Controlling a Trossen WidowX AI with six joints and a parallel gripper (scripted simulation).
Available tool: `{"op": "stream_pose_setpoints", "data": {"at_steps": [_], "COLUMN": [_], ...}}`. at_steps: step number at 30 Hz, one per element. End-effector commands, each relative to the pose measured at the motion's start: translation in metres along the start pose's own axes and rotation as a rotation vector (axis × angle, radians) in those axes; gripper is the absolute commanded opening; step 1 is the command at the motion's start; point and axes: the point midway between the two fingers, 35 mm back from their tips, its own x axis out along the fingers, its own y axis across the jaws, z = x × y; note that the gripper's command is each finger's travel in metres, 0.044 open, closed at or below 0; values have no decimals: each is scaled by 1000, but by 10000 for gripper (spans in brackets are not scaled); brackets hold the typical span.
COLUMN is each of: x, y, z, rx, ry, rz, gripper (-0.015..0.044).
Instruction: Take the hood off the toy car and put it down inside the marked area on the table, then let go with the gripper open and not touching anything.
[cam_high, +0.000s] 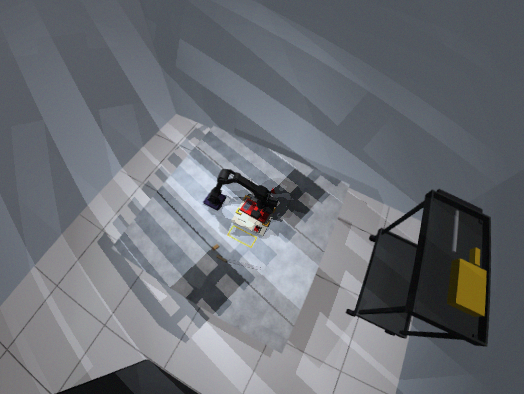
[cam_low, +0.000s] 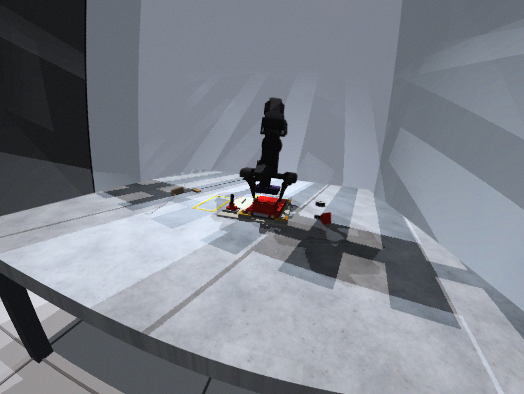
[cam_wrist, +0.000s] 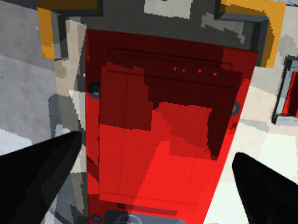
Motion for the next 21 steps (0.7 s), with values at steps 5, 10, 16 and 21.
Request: {"op": "stream_pose_setpoints", "data": {"at_steps": [5,10,16,21], "x": [5,7,10,13], "y": [0,0,-1,-1], "z": [0,0,0,0], "rx": [3,3,3,3], "ry": [0,0,1,1], "rz": [-5,-5,-5,-5], "gripper": [440,440,440,440]}}
